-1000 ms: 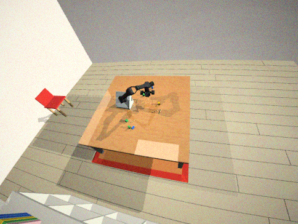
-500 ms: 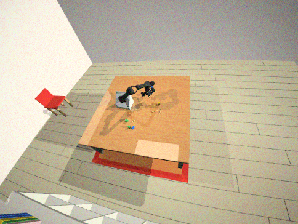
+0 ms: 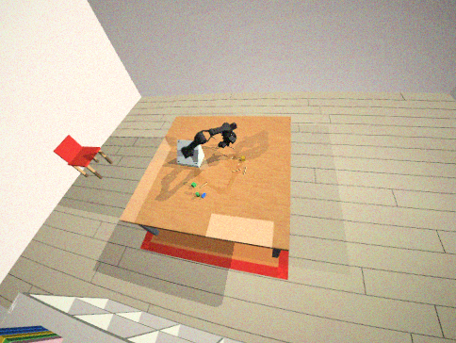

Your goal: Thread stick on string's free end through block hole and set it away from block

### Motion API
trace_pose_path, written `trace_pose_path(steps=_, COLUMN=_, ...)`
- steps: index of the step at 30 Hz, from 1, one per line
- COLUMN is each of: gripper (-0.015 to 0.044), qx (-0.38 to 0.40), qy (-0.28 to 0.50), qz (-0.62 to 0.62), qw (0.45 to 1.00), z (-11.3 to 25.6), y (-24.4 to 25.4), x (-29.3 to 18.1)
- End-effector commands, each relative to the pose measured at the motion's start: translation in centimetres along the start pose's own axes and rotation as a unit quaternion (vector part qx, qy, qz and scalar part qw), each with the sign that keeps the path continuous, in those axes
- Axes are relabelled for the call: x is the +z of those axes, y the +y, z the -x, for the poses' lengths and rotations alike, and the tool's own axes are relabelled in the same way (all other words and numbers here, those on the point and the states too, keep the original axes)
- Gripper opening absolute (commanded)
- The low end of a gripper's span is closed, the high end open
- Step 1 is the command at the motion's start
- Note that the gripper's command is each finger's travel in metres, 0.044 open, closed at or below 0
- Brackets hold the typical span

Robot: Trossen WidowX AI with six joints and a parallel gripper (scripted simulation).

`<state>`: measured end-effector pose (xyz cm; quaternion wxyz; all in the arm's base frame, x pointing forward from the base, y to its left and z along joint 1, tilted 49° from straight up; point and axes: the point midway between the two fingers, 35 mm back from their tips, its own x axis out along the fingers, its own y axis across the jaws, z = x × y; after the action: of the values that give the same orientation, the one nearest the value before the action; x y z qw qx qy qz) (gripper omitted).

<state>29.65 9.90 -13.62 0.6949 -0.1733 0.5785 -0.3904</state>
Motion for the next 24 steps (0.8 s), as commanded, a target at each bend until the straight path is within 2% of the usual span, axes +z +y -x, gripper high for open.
trace_pose_path(steps=1, gripper=0.0, qx=0.005, qy=-0.001, qz=0.074, qw=0.997, z=0.3, y=0.6, x=0.0)
trace_pose_path(steps=12, gripper=0.0, qx=0.005, qy=-0.003, qz=0.27, qw=0.963, z=0.4, y=1.5, x=-0.3)
trace_pose_path(steps=24, gripper=0.0, qx=0.005, qy=-0.005, qz=0.47, qw=0.882, z=0.4, y=2.6, x=-0.5)
